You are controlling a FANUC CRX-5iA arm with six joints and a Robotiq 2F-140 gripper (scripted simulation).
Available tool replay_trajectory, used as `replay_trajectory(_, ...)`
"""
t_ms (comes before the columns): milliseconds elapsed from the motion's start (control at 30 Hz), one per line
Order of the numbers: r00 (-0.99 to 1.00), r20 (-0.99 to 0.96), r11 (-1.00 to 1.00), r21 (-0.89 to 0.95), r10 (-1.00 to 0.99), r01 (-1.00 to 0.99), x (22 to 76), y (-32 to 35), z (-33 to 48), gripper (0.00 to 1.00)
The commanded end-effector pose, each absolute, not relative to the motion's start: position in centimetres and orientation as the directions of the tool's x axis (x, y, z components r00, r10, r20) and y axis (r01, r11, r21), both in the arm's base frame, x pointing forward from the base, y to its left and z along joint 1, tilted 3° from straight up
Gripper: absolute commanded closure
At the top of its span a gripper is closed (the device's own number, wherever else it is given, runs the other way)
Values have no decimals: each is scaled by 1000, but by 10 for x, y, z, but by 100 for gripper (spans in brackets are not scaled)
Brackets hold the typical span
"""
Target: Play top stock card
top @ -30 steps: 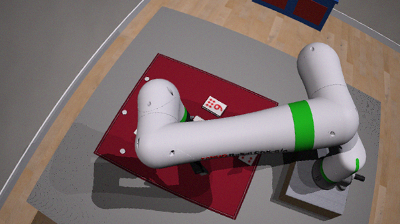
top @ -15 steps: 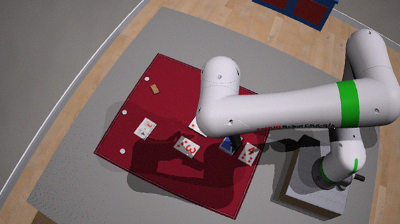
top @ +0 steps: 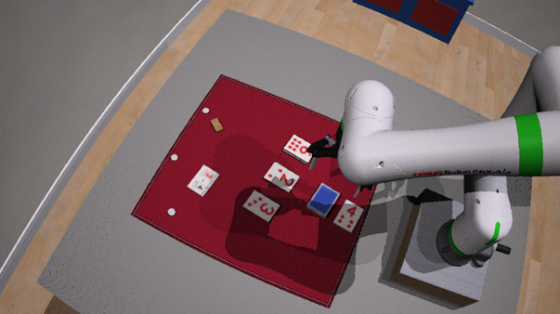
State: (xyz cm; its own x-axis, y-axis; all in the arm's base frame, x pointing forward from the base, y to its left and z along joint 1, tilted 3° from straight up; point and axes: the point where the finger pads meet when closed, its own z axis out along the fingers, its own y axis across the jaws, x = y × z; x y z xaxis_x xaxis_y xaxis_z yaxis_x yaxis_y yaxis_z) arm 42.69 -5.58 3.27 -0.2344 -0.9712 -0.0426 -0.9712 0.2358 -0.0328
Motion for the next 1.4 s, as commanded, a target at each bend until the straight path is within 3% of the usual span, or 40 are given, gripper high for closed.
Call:
replay_trajectory(0,-227,-43,229,-37,-973,-973,426,-57,32,0)
replay_trajectory(333,-227,-43,229,-37,-973,-973,426,-57,32,0)
replay_trajectory(367,-227,-43,229,-37,-973,-973,426,-57,32,50)
replay_trajectory(1367,-226,-46,227,-29,-973,-973,427,-56,-8,50)
